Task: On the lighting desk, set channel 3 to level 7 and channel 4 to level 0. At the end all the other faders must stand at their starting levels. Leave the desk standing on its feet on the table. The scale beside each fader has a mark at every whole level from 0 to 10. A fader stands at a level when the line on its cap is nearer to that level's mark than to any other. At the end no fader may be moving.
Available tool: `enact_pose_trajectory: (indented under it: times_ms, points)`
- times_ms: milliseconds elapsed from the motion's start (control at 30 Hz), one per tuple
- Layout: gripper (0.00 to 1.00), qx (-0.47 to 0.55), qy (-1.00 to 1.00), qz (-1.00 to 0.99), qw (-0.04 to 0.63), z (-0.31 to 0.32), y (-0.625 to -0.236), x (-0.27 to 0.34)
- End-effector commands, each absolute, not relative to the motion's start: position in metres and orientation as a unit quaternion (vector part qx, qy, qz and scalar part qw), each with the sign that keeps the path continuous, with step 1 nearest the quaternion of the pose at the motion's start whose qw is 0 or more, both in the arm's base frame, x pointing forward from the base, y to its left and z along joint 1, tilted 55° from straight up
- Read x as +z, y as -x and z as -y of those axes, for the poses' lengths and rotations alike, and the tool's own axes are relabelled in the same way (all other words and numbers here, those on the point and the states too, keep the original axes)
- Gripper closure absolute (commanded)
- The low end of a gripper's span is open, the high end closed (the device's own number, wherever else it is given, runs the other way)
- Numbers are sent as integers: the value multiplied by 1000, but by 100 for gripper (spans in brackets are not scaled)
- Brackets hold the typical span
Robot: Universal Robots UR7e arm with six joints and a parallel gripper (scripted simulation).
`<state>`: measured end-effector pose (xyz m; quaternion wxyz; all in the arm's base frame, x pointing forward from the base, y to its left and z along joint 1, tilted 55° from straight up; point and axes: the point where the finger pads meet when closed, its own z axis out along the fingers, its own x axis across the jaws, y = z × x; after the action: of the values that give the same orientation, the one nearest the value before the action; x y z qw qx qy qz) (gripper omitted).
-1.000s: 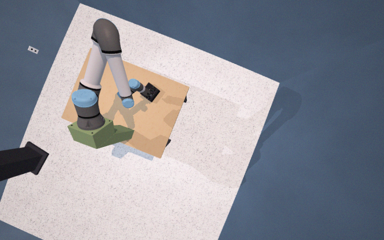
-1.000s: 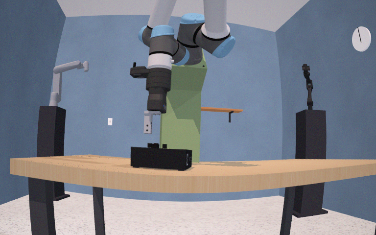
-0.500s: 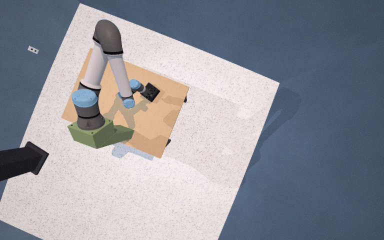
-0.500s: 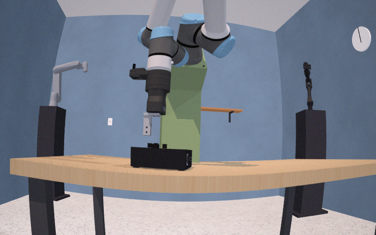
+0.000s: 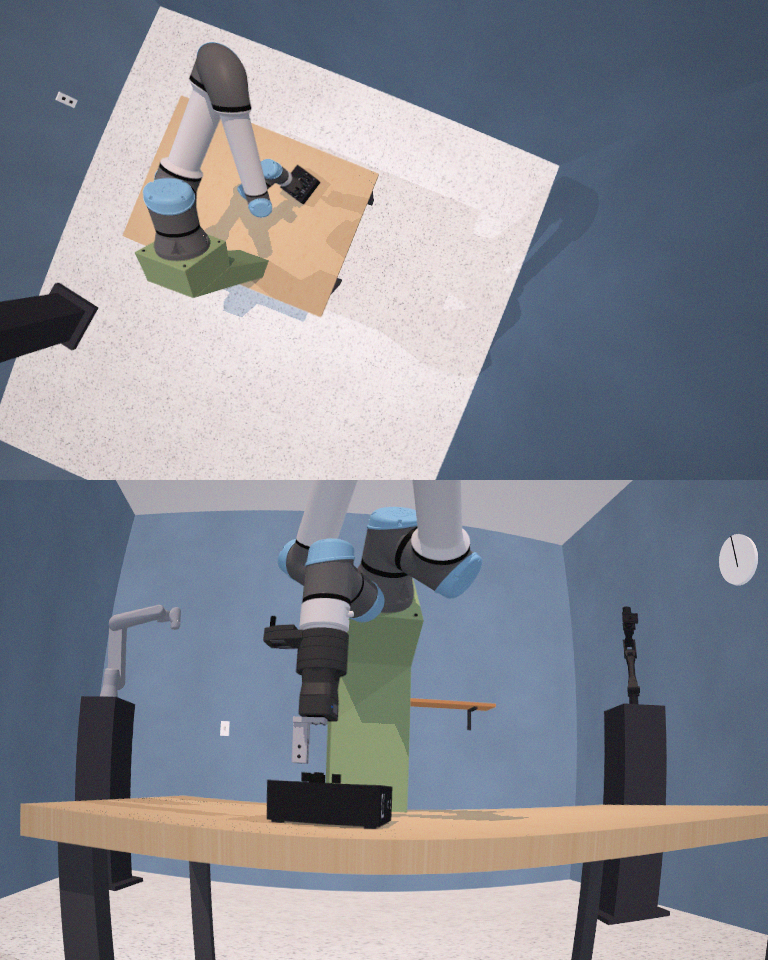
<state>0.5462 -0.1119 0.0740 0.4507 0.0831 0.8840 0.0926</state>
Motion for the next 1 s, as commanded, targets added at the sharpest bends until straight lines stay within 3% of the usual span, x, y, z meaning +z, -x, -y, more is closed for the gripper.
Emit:
enact_pose_trajectory:
  times_ms: [0,967]
  points:
    - [100,92,-83,-884,451,111,-550,72]
    - [100,92,-83,-884,451,111,-554,69]
